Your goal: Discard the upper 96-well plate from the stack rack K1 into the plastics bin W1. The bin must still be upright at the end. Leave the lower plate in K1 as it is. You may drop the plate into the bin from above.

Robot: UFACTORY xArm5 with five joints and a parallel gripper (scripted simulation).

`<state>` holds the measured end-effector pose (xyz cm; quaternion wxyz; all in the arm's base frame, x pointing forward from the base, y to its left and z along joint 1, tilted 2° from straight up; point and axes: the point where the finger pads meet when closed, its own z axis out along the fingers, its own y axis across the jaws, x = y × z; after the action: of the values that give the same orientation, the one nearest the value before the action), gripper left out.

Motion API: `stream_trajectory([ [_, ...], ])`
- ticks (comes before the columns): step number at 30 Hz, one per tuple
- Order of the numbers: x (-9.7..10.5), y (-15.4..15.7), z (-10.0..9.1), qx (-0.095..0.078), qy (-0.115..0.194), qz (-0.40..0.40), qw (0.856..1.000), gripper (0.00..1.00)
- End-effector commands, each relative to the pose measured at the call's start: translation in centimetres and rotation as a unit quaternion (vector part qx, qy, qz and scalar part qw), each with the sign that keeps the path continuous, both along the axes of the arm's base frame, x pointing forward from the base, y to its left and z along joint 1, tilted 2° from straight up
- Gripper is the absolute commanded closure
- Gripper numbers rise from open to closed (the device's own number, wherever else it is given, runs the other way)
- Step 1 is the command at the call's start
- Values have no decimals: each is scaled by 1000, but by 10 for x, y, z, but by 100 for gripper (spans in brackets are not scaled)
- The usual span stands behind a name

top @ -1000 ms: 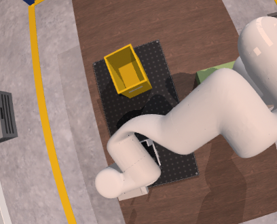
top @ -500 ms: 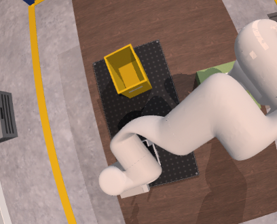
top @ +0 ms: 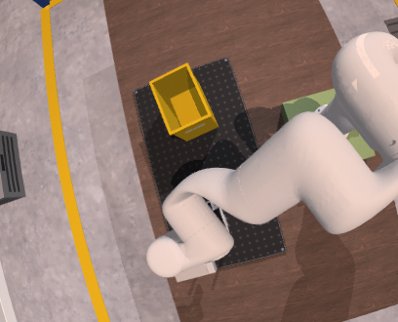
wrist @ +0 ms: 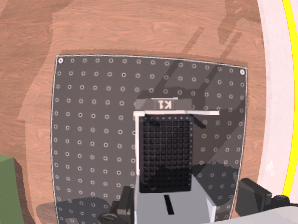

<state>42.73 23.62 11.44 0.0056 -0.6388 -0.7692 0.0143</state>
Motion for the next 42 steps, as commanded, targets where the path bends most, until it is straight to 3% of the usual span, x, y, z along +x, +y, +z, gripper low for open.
stream_trajectory([
  [1,1,1,-4,1,-2,0,1000,0],
  [42,-1,1,-66,1,-2,0,1000,0],
])
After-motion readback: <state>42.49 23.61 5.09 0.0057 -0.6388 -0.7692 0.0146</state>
